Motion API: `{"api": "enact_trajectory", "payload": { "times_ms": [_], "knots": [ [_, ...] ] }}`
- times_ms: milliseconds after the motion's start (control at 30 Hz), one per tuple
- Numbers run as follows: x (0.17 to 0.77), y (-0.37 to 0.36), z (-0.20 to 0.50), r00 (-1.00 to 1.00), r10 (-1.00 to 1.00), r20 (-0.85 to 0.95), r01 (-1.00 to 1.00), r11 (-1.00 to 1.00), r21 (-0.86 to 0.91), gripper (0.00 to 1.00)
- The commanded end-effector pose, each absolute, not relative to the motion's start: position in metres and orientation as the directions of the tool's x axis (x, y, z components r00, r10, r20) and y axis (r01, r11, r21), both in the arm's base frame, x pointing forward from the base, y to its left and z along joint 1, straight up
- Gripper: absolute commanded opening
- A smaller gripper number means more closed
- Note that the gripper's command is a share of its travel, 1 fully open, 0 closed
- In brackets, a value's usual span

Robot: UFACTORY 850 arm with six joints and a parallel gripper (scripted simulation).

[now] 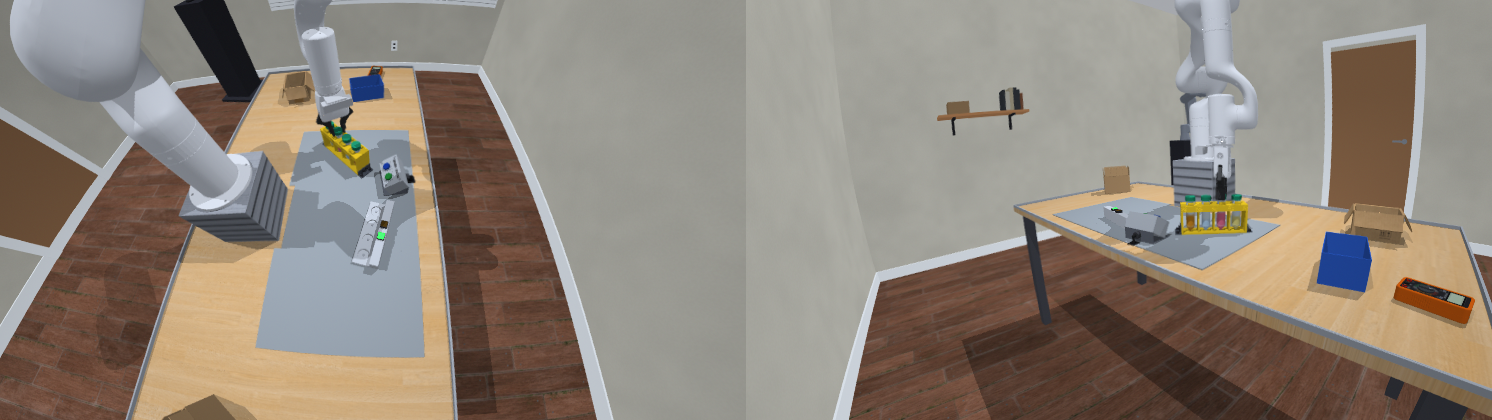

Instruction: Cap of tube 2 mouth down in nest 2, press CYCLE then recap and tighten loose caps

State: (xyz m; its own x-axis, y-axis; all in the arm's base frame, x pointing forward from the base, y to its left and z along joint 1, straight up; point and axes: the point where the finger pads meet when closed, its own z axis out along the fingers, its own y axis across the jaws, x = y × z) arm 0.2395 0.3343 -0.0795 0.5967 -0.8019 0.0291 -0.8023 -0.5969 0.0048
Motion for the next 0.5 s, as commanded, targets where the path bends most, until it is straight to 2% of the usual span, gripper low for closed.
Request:
{"api": "enact_trajectory", "payload": {
  "times_ms": [0,100,133,467],
  "knots": [
    [0.2399,0.3349,-0.0793,0.522,-0.853,0.004,-0.853,-0.522,0.000,0.00],
    [0.2399,0.3349,-0.0793,0.522,-0.853,0.004,-0.853,-0.522,0.000,0.00],
    [0.2399,0.3349,-0.0793,0.522,-0.853,0.004,-0.853,-0.522,0.000,0.46],
    [0.2399,0.3349,-0.0793,0.522,-0.853,0.004,-0.853,-0.522,0.000,0.46]
  ]
}}
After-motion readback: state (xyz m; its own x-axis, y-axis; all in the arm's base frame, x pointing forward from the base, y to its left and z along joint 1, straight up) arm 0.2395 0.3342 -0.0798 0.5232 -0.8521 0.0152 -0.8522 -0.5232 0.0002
